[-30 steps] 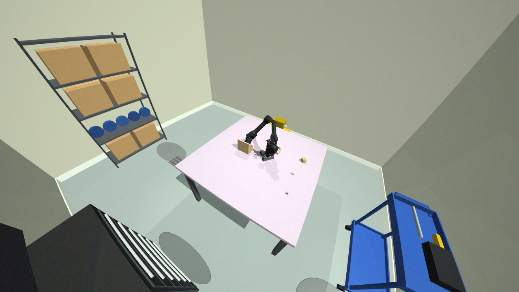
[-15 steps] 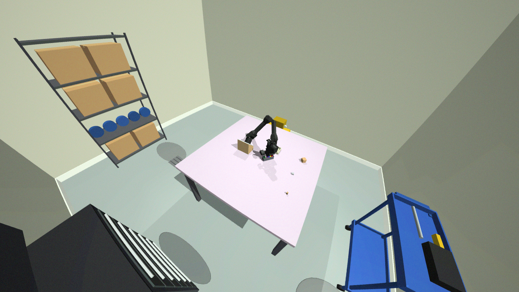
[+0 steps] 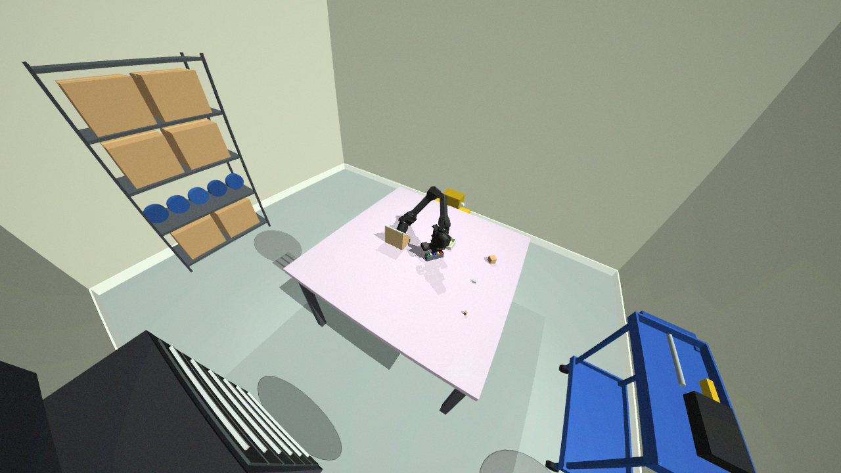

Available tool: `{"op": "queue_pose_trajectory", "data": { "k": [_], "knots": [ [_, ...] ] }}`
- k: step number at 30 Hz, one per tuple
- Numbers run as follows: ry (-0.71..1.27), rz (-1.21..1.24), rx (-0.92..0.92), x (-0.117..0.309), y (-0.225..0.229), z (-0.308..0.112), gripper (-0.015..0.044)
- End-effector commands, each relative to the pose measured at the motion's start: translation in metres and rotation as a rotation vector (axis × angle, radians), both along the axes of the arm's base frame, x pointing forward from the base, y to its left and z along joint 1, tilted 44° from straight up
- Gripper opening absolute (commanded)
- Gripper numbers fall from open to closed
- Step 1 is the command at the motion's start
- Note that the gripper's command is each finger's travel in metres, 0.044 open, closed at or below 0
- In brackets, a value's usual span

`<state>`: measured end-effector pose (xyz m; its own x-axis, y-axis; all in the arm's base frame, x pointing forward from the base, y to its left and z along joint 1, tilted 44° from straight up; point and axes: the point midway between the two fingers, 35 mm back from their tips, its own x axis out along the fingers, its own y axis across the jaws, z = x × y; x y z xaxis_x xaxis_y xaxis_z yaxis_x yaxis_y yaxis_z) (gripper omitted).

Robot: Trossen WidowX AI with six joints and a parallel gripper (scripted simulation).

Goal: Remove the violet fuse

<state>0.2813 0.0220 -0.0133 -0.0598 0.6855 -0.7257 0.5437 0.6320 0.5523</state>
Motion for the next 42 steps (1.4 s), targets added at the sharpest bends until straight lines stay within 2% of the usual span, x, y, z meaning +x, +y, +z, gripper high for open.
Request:
{"op": "queue_pose_trajectory", "data": {
  "k": [1,42],
  "knots": [
    [-0.004,0.005,-0.003,0.001,-0.002,0.002,0.0000],
    [-0.002,0.002,-0.002,0.001,-0.016,0.017,0.0000]
  ]
}}
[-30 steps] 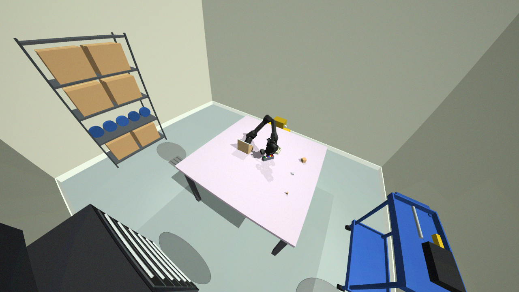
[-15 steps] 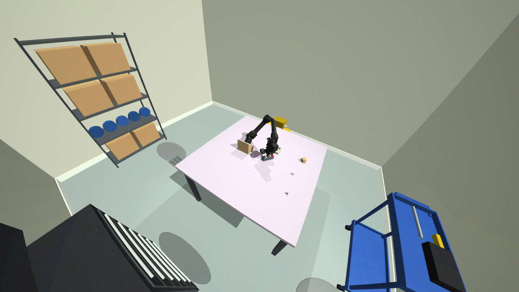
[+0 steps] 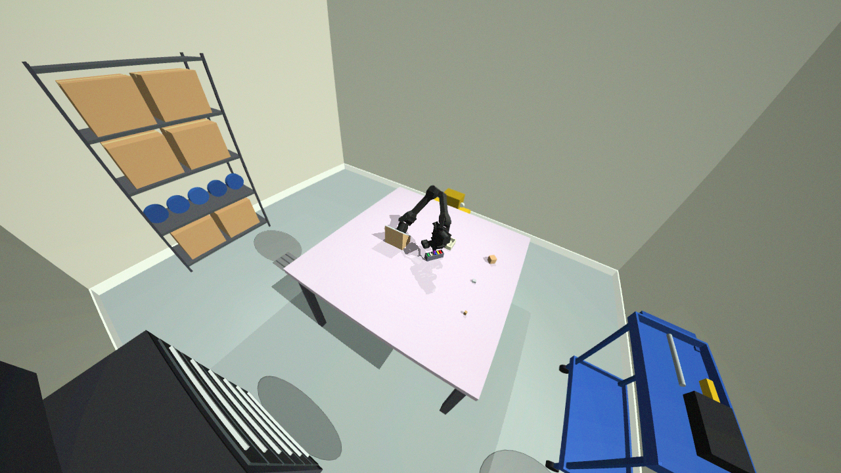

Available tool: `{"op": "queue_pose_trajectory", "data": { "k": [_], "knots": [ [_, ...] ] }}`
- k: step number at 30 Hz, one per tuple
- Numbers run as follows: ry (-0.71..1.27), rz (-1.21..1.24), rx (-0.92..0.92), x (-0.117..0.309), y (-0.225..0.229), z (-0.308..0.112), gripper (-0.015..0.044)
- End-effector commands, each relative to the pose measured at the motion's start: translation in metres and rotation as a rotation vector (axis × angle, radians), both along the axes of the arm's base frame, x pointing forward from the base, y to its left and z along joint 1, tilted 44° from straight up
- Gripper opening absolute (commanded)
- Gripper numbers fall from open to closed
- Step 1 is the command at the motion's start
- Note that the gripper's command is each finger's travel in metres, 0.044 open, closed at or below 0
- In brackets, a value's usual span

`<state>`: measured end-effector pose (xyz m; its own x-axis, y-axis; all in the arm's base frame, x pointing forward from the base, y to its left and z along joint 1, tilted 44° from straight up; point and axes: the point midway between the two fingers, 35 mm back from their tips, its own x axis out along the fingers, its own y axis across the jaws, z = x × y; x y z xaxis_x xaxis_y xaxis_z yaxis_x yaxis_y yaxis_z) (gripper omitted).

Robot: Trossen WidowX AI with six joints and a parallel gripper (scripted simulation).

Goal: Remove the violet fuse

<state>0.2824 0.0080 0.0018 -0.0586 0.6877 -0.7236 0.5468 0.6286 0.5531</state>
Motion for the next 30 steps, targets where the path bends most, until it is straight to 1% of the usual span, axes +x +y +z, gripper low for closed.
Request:
{"op": "queue_pose_trajectory", "data": {
  "k": [1,24,27,30],
  "knots": [
    [-0.003,0.006,-0.004,0.000,-0.002,0.002,0.0000],
    [-0.002,0.005,-0.005,0.001,-0.020,0.021,0.0000],
    [-0.002,0.005,-0.007,0.003,-0.017,0.024,0.0000],
    [-0.002,0.003,-0.014,0.008,-0.003,0.038,0.0000]
  ]
}}
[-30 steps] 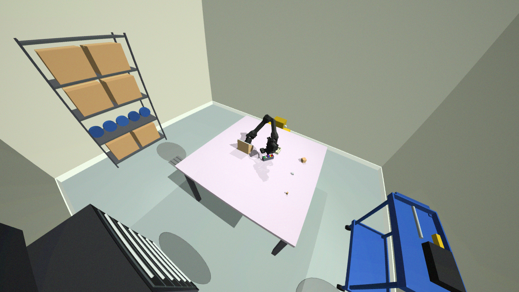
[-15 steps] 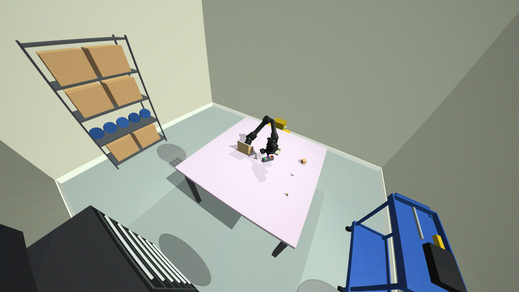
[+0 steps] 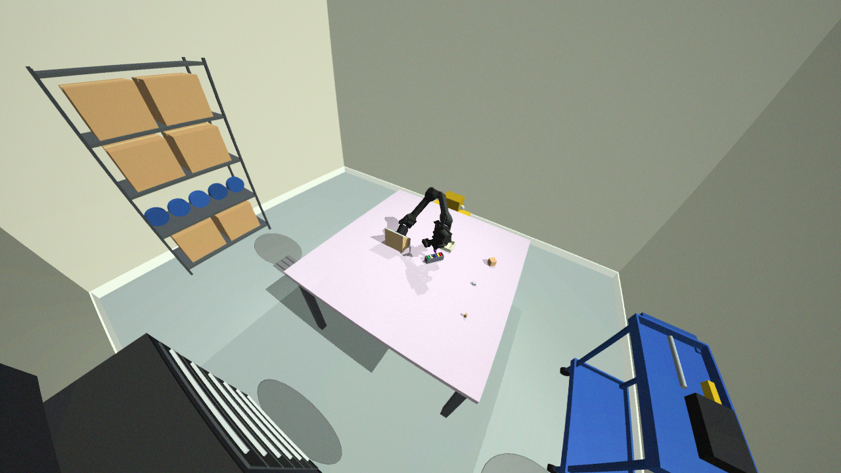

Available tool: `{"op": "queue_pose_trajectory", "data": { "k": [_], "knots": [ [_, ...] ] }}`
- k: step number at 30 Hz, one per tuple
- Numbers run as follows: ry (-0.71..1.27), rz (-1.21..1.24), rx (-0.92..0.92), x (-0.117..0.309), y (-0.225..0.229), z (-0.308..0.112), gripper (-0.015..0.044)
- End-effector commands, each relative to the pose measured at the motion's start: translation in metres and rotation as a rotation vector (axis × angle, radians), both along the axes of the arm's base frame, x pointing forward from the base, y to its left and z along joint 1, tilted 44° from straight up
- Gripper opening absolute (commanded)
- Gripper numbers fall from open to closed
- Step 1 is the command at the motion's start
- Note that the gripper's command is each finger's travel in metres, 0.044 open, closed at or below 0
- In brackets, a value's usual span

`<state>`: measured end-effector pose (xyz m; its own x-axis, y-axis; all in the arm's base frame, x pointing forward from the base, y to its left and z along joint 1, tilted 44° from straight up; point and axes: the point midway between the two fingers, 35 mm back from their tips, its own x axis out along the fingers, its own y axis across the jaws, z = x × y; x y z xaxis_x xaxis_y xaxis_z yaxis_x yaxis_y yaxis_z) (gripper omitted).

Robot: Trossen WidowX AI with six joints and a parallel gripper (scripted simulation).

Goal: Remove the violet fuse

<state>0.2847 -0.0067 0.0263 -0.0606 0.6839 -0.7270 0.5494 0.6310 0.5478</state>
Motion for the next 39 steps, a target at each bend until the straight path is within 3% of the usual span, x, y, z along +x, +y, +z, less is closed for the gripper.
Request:
{"op": "queue_pose_trajectory", "data": {
  "k": [1,22,39],
  "knots": [
    [-0.006,0.004,-0.011,0.007,0.017,0.018,0.0000],
    [-0.006,0.006,0.010,-0.008,0.128,0.124,0.0000],
    [-0.006,0.006,0.011,-0.009,0.140,0.112,0.0000]
  ]
}}
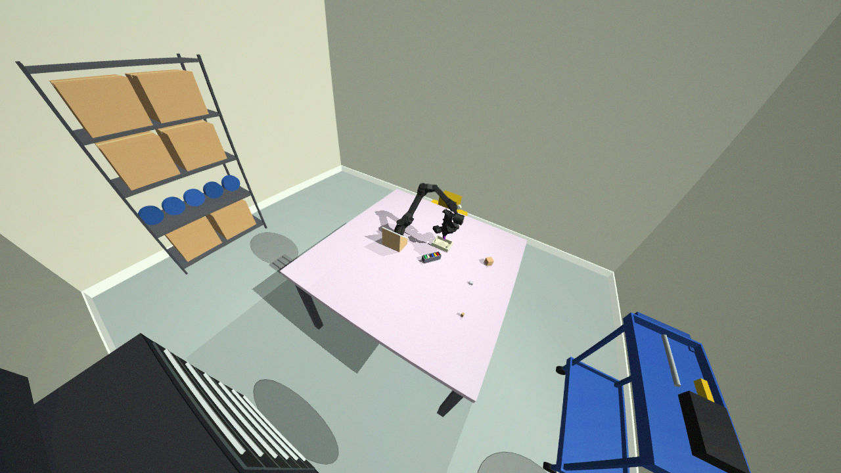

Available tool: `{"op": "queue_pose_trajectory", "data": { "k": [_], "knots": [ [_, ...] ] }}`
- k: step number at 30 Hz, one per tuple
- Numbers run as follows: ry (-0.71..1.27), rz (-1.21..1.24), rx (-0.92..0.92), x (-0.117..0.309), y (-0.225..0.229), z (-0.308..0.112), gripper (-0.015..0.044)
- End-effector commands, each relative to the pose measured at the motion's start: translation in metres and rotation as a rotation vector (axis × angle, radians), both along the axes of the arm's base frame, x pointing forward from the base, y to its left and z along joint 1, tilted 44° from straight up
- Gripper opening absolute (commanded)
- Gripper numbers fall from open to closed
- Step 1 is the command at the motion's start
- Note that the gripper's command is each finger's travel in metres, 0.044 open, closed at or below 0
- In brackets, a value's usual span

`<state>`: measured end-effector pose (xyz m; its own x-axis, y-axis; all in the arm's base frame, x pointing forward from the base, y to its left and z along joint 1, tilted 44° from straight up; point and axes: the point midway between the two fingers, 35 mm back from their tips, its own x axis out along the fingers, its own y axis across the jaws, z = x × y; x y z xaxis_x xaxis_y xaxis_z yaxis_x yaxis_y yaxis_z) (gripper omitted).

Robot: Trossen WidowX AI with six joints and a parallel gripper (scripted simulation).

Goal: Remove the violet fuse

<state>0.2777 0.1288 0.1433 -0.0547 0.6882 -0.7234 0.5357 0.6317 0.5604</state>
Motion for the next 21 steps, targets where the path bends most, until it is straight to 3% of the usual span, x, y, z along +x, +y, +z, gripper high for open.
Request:
{"op": "queue_pose_trajectory", "data": {
  "k": [1,18,21],
  "knots": [
    [0.009,-0.002,0.004,-0.002,0.006,-0.006,0.0000],
    [0.009,-0.002,0.007,-0.004,0.021,-0.021,0.0000],
    [0.001,0.001,0.002,-0.003,0.019,-0.018,0.0079]
  ]
}}
